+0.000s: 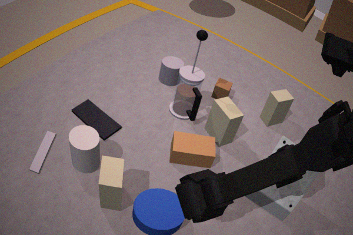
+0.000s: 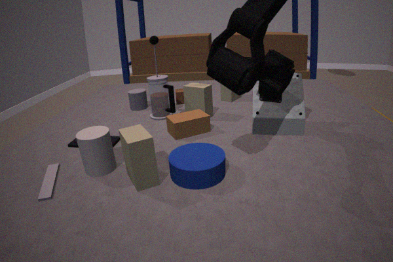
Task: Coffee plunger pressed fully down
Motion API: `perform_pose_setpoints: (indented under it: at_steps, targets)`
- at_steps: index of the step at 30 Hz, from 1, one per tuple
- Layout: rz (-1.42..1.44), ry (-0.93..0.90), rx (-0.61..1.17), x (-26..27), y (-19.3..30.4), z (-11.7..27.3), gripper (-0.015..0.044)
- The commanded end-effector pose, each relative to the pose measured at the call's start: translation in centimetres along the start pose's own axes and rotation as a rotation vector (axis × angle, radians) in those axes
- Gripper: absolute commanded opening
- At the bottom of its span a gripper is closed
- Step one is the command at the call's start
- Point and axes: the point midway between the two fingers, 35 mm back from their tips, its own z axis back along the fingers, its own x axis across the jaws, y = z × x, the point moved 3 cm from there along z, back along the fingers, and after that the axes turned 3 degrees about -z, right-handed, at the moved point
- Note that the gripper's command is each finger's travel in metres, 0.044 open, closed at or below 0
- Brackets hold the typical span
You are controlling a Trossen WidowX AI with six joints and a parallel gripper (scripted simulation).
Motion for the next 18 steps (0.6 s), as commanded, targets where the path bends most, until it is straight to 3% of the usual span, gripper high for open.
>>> perform_pose_setpoints:
  at_steps: [1,9,18]
  targets:
    - [-0.123,-0.007,-0.004,1.1,0.5,-1.7,0.0440]
    - [-0.448,-0.126,-0.146,5.3,-0.9,-5.7,0.0440]
    - [-1.094,-0.524,-0.311,14.0,-7.2,-11.9,0.0440]
